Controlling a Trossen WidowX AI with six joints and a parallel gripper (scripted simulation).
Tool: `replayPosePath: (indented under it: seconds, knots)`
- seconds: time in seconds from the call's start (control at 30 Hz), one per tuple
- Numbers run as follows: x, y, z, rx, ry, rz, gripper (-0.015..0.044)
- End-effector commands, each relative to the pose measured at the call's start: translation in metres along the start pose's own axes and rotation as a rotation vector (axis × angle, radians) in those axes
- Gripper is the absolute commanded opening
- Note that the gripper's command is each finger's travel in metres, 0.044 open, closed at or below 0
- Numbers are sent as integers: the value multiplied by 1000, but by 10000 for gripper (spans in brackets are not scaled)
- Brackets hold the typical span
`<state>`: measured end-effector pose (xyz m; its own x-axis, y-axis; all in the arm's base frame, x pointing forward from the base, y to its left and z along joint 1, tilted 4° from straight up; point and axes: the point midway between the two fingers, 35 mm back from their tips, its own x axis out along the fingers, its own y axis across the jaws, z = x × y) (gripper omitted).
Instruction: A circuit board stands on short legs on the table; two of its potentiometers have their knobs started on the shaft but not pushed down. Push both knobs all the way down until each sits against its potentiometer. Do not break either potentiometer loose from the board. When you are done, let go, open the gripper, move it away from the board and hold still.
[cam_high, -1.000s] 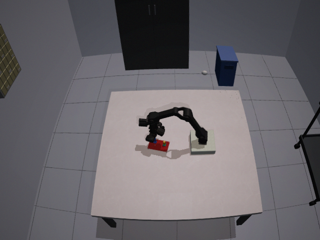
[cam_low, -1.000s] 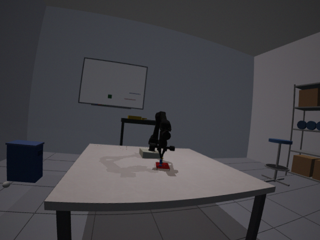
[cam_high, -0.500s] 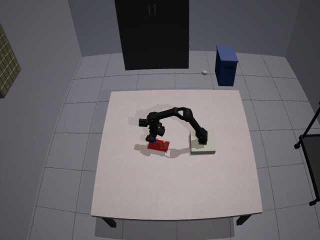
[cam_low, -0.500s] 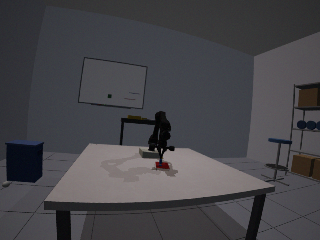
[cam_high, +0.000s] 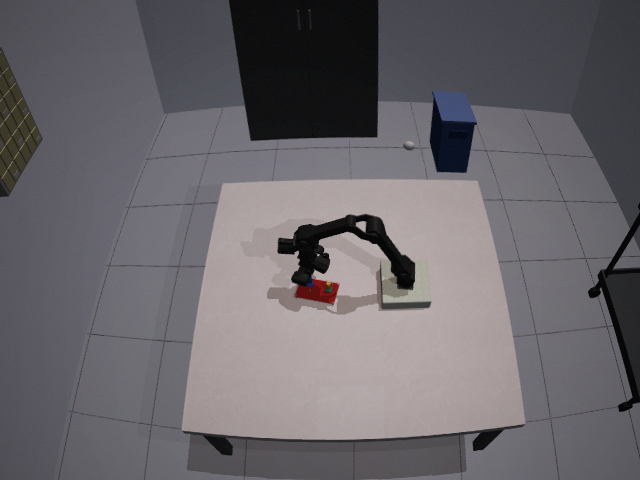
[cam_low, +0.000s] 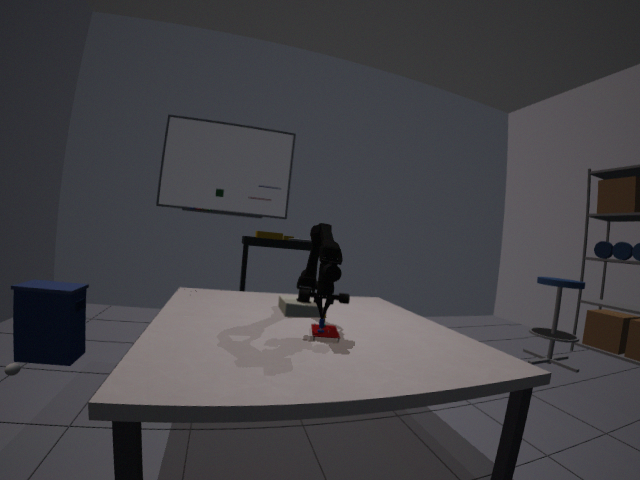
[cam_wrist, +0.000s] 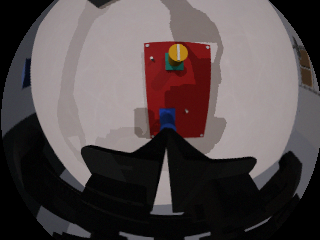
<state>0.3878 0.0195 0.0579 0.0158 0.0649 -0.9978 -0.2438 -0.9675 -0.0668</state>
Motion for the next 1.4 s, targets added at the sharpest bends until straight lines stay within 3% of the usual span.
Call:
replayPosePath:
  seconds: [0.0,1.37]
  knots:
    - [2,-1,0,-3,-1,-3,0]
    - [5,-1,0,-3,-2,-3,0]
